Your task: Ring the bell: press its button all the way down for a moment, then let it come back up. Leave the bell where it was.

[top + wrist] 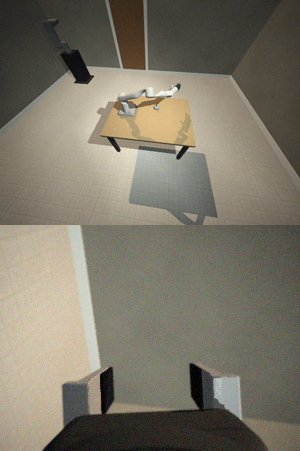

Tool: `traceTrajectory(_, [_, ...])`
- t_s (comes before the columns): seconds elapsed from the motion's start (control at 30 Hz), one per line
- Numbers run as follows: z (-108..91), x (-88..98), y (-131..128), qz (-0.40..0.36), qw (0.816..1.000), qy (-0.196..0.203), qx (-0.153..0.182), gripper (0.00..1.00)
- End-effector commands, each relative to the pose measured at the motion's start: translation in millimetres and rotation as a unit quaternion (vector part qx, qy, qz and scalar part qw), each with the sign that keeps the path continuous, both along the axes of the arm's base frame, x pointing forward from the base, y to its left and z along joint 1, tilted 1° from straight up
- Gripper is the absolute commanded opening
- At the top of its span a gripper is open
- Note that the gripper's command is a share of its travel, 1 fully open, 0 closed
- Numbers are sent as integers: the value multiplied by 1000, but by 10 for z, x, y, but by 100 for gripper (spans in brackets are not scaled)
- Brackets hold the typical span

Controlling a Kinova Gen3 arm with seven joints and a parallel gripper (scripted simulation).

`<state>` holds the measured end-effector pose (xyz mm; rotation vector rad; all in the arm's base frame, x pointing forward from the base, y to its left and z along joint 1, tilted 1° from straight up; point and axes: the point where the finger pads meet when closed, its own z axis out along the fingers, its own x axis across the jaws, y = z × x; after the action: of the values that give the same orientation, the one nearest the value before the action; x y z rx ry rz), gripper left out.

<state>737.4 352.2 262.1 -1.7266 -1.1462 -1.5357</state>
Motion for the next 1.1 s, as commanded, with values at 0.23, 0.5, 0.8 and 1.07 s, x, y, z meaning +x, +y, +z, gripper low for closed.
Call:
traceTrajectory(0.23, [-213, -376, 238, 50, 998, -3, -45, 100])
traceTrajectory(0.5, [-547, -848, 414, 110, 988, -5, -110, 100])
traceTrajectory(0.8, [-1183, -1698, 370, 214, 946, 1, -242, 100])
traceTrajectory(1.07, [-1589, -2248, -13, 277, 894, 14, -353, 100])
